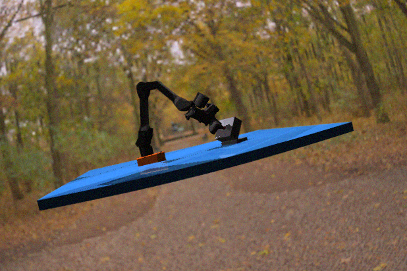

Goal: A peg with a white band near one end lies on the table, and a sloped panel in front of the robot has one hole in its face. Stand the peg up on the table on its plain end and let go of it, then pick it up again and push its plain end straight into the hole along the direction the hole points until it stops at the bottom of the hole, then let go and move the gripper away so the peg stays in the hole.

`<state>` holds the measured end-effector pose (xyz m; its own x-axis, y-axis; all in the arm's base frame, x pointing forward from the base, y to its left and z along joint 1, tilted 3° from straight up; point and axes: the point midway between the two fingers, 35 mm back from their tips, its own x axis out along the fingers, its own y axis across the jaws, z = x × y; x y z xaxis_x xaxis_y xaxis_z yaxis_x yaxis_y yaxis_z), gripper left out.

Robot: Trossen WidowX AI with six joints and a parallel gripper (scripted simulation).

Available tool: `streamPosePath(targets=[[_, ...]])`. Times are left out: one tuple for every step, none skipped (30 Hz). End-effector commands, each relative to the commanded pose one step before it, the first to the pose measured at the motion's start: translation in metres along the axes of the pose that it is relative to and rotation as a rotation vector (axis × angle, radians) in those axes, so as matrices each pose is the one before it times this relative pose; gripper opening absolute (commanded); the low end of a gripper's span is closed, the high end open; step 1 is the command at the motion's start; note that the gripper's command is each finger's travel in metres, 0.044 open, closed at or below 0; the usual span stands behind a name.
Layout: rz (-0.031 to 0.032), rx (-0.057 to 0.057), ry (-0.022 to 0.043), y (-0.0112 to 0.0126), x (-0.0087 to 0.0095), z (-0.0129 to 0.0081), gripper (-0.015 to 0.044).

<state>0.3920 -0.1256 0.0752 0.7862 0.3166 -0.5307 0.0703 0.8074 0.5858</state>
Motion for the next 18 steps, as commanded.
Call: streamPosePath(targets=[[-0.00104, -0.0004, -0.00042, -0.00010, -0.00022, 0.00015, 0.0236], [0.00000, 0.0000, 0.00000, 0.00000, 0.00000, 0.00000, 0.0262], [0.00000, 0.0000, 0.00000, 0.00000, 0.00000, 0.00000, 0.0289], [0.00000, 0.0000, 0.00000, 0.00000, 0.00000, 0.00000, 0.0315], [-0.00011, 0.0000, 0.00013, -0.00004, -0.00033, 0.00004, 0.0341], [-0.00020, 0.0001, 0.00025, -0.00009, -0.00064, 0.00007, 0.0367], [-0.00030, 0.0001, 0.00037, -0.00013, -0.00095, 0.00010, 0.0394], [-0.00040, 0.0001, 0.00049, -0.00017, -0.00128, 0.00013, 0.0420], [-0.00048, 0.0002, 0.00059, -0.00021, -0.00156, 0.00015, 0.0440], [-0.00055, 0.0002, 0.00069, -0.00025, -0.00184, 0.00017, 0.0440], [-0.00058, 0.0002, 0.00074, -0.00028, -0.00200, 0.00016, 0.0440], [-0.00057, 0.0002, 0.00073, -0.00028, -0.00201, 0.00015, 0.0440], [-0.00056, 0.0002, 0.00072, -0.00029, -0.00200, 0.00013, 0.0440], [-0.00055, 0.0002, 0.00071, -0.00029, -0.00199, 0.00012, 0.0440], [-0.00053, 0.0002, 0.00069, -0.00029, -0.00197, 0.00011, 0.0440], [-0.00052, 0.0002, 0.00068, -0.00030, -0.00199, 0.00011, 0.0440], [-0.00049, 0.0002, 0.00066, -0.00029, -0.00195, 0.00011, 0.0440], [-0.00048, 0.0002, 0.00064, -0.00029, -0.00196, 0.00010, 0.0440]])
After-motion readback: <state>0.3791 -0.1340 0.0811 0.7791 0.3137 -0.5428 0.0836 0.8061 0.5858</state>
